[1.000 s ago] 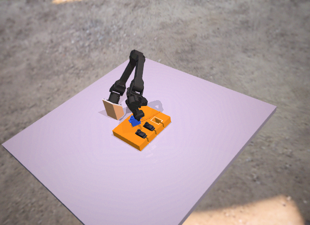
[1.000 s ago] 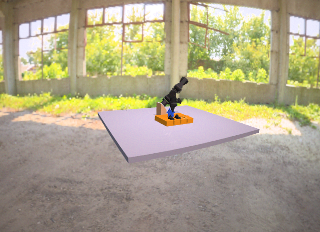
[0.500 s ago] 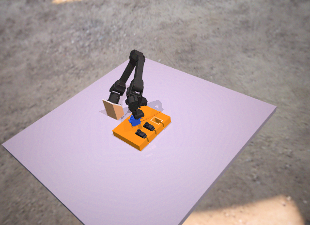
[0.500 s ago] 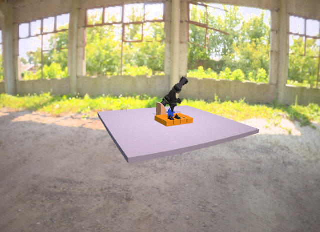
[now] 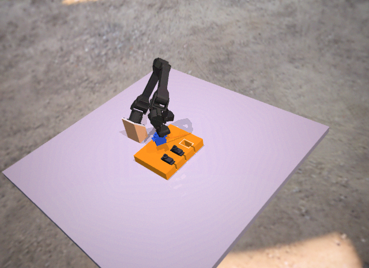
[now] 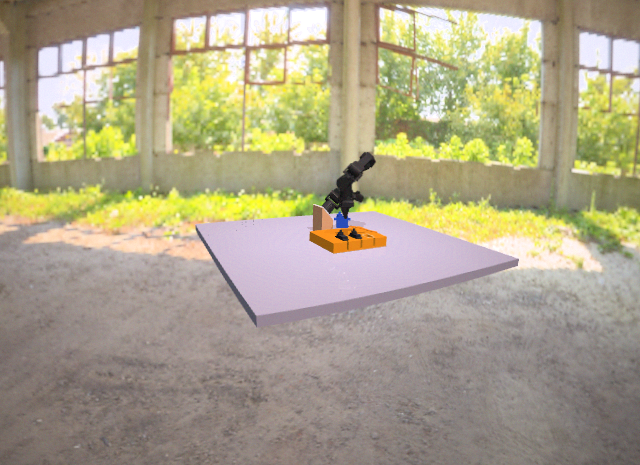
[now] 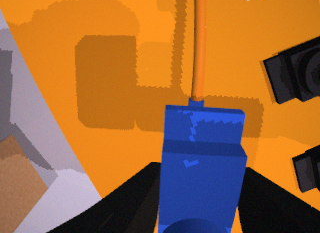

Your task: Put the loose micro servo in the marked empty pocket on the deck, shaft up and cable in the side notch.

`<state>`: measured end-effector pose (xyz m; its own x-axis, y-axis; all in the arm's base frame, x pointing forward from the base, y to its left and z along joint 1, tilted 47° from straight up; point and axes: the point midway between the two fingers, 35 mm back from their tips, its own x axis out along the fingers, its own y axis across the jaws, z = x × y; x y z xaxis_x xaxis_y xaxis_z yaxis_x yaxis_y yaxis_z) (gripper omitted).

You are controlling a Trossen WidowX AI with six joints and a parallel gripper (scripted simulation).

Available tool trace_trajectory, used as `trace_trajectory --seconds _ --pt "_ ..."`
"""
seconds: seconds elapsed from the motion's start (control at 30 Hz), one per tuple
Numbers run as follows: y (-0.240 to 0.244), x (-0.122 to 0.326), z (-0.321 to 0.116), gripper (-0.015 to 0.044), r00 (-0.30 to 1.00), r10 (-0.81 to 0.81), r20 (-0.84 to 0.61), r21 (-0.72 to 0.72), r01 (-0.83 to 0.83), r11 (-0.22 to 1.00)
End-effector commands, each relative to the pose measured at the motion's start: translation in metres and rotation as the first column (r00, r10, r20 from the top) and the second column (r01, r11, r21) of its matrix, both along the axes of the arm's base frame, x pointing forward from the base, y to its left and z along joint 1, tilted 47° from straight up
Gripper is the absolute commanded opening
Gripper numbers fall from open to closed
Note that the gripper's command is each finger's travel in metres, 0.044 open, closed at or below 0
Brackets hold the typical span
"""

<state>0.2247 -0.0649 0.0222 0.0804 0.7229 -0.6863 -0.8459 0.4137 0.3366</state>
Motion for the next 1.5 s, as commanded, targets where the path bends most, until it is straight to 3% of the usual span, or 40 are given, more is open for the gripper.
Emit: trace_trajectory --seconds 0.0,0.33,1.07,1.47 --pt "-0.001 0.0 0.002 0.0 1.0 0.005 0.004 -0.008 -0.005 1.0" --pt "-0.008 0.0 -0.006 0.0 1.0 0.005 0.004 -0.009 -0.005 1.0" --pt "0.051 0.008 0.057 0.0 1.0 0.001 -0.001 -0.003 -0.001 1.0" --pt "0.051 0.008 0.057 0.0 0.941 -0.23 -0.249 -0.006 0.236 0.972"
